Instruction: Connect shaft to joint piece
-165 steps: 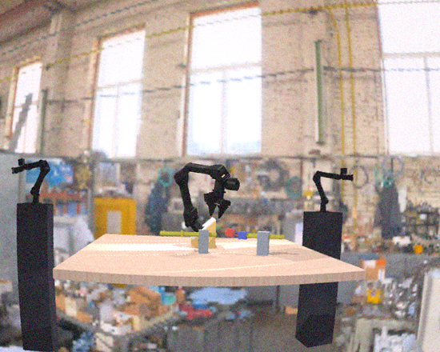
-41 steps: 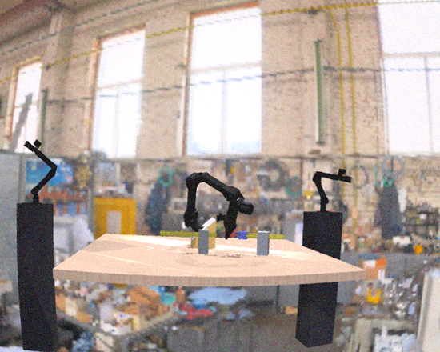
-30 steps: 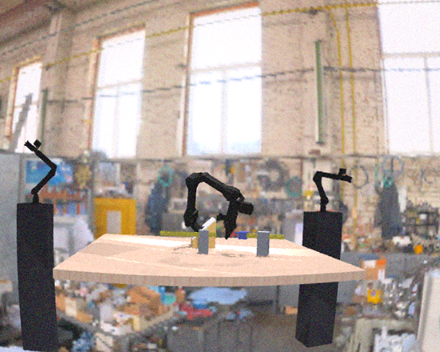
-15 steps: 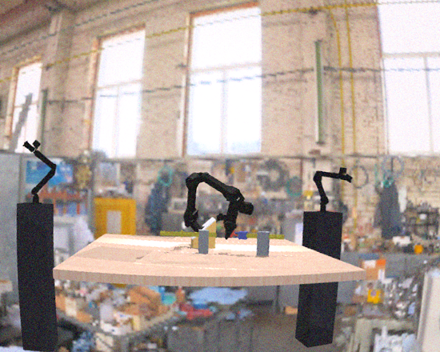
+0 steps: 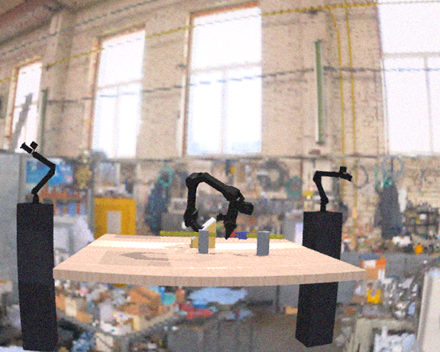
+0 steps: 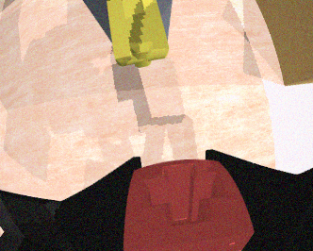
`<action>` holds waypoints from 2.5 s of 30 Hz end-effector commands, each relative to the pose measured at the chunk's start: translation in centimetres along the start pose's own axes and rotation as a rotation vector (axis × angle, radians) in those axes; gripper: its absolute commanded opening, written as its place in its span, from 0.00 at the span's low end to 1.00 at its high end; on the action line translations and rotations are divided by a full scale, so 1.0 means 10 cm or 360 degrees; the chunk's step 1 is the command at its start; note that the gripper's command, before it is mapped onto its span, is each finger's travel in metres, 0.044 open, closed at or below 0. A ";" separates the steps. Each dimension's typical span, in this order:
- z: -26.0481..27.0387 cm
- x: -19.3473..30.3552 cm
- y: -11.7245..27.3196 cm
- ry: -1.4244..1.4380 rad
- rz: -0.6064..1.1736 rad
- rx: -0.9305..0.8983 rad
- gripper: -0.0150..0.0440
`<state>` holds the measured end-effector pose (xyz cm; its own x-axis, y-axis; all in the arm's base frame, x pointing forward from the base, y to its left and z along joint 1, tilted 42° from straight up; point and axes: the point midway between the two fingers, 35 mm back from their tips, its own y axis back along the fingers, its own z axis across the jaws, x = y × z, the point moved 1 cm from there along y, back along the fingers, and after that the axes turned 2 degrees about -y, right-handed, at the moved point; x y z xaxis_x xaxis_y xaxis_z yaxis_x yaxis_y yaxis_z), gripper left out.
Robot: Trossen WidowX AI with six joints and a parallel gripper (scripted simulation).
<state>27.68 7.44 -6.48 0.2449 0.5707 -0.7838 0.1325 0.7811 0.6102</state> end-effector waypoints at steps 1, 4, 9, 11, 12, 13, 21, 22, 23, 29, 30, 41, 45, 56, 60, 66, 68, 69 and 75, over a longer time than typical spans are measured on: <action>0.00 0.00 -0.01 0.0008 -0.0002 0.0002 0.56; 0.00 0.00 -0.01 0.0008 -0.0002 0.0002 0.56; 0.00 0.00 -0.01 0.0008 -0.0002 0.0002 0.56; 0.00 0.00 -0.01 0.0008 -0.0002 0.0002 0.56; 0.00 0.00 -0.01 0.0008 -0.0002 0.0002 0.56; 0.00 0.00 -0.01 0.0008 -0.0002 0.0002 0.56; 0.00 0.00 -0.01 0.0008 -0.0002 0.0002 0.56; 0.00 0.00 0.00 0.0000 0.0000 0.0000 0.52; 0.00 0.00 0.00 0.0000 0.0000 0.0000 0.50; 0.00 0.00 0.00 0.0000 0.0000 0.0000 0.46; 0.00 0.00 0.00 0.0000 0.0000 0.0000 0.41; 0.00 0.00 -0.01 0.0010 0.0034 0.0002 0.25; 0.01 -0.01 -0.04 0.0038 0.0132 0.0003 0.25; 0.05 -0.01 -0.16 0.0135 0.0478 0.0011 0.25; 0.05 -0.01 -0.17 0.0154 0.0525 0.0010 0.25; 0.05 -0.01 -0.16 0.0148 0.0512 0.0007 0.25; 0.05 -0.01 -0.16 0.0148 0.0512 0.0007 0.25; 0.05 -0.01 -0.16 0.0148 0.0512 0.0007 0.25; 0.05 -0.01 -0.16 0.0148 0.0512 0.0007 0.30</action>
<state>27.92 5.98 -7.34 0.1852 0.8095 -0.5571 0.0667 0.5552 0.8290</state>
